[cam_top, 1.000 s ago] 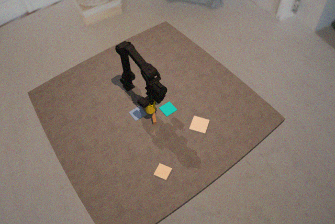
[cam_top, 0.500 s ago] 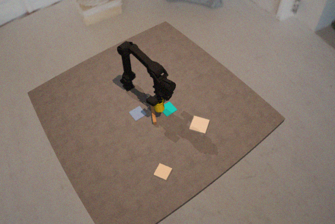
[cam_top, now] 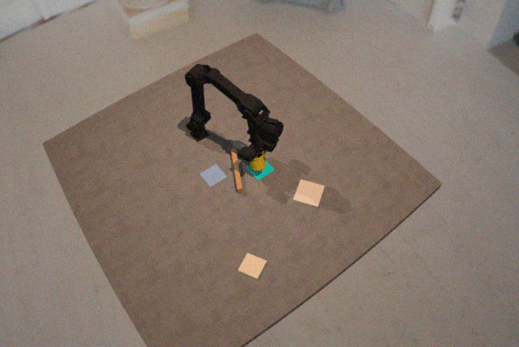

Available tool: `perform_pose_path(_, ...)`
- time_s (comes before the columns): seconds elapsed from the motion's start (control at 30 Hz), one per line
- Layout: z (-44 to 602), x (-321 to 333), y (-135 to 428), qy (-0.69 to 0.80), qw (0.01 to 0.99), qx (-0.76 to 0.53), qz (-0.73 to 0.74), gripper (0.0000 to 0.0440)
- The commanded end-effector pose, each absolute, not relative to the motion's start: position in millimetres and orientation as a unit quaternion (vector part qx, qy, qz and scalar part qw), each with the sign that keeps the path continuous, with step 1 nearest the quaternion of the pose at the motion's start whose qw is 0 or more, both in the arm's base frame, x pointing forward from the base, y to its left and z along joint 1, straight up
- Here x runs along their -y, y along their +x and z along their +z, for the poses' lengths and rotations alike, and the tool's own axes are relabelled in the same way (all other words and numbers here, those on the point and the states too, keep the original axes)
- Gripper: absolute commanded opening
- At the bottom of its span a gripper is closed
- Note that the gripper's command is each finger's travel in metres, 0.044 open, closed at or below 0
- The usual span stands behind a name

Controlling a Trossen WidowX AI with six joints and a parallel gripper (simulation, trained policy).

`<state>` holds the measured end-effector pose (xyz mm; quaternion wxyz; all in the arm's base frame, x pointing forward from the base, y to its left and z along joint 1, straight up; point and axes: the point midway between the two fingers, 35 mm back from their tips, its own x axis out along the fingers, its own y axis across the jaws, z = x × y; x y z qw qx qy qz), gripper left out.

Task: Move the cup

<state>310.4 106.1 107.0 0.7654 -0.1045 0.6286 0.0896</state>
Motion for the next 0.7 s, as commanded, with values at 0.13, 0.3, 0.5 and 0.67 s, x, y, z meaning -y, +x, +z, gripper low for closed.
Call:
perform_pose_path(0.13, 87.1, -115.1, 302.7, -0.109, 0.759, -0.636, 0.085, 0.0009)
perform_pose_path(0.3, 74.0, -116.3, 298.0, -0.109, 0.757, -0.639, 0.081, 0.0032)
perform_pose_path(0.5, 66.5, -116.5, 296.9, -0.105, 0.76, -0.636, 0.081, 0.0063)
perform_pose_path(0.67, 73.6, -119.0, 301.9, -0.09, 0.774, -0.622, 0.085, 0.0141)
